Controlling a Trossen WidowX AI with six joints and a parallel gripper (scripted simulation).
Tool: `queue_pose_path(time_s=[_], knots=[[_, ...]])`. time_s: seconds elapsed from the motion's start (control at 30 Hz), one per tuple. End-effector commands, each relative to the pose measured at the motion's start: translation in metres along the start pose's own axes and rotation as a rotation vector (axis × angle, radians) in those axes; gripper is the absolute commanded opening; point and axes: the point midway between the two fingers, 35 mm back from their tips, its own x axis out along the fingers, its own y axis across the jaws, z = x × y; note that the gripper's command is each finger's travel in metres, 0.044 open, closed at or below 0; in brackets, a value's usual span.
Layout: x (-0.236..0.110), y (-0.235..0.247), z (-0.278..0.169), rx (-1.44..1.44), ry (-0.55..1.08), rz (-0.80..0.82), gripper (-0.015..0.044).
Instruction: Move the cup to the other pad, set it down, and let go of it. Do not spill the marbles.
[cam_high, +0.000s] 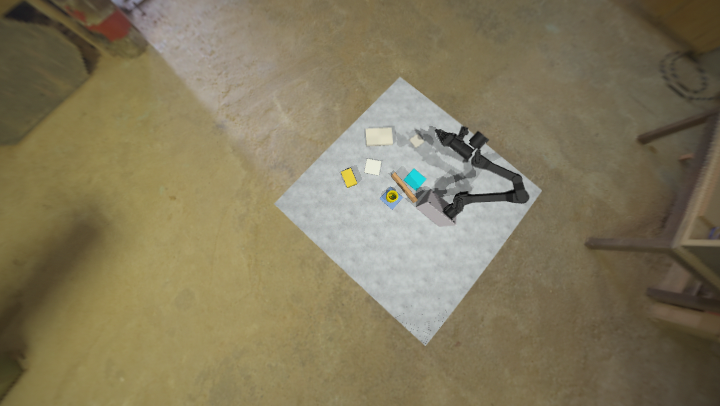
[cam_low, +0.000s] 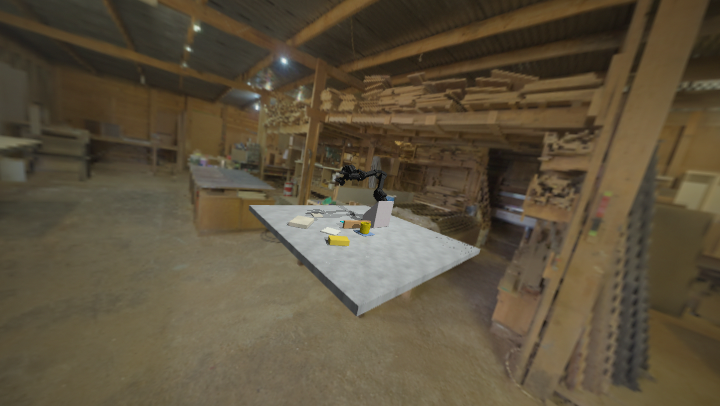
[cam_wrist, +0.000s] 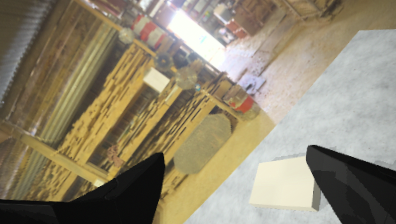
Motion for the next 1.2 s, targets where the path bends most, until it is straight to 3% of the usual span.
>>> queue_pose_path(time_s=[0.0, 0.1, 0.27, 0.5, 0.7, 1.03, 1.17], knots=[[0.001, 0.0, -0.001, 0.004, 0.006, -0.001, 0.0374], [0.012, 0.003, -0.021, 0.061, 0.091, -0.012, 0.0295], [0.04, 0.018, -0.1, 0.228, 0.399, -0.099, 0.0167], [0.05, 0.04, -0.205, 0.395, 0.757, -0.356, 0.0167], [0.033, 0.052, -0.282, 0.406, 0.939, -0.647, 0.0167], [-0.02, 0.057, -0.376, 0.205, 0.941, -1.086, 0.0167], [-0.035, 0.056, -0.393, 0.141, 0.886, -1.164, 0.0167]])
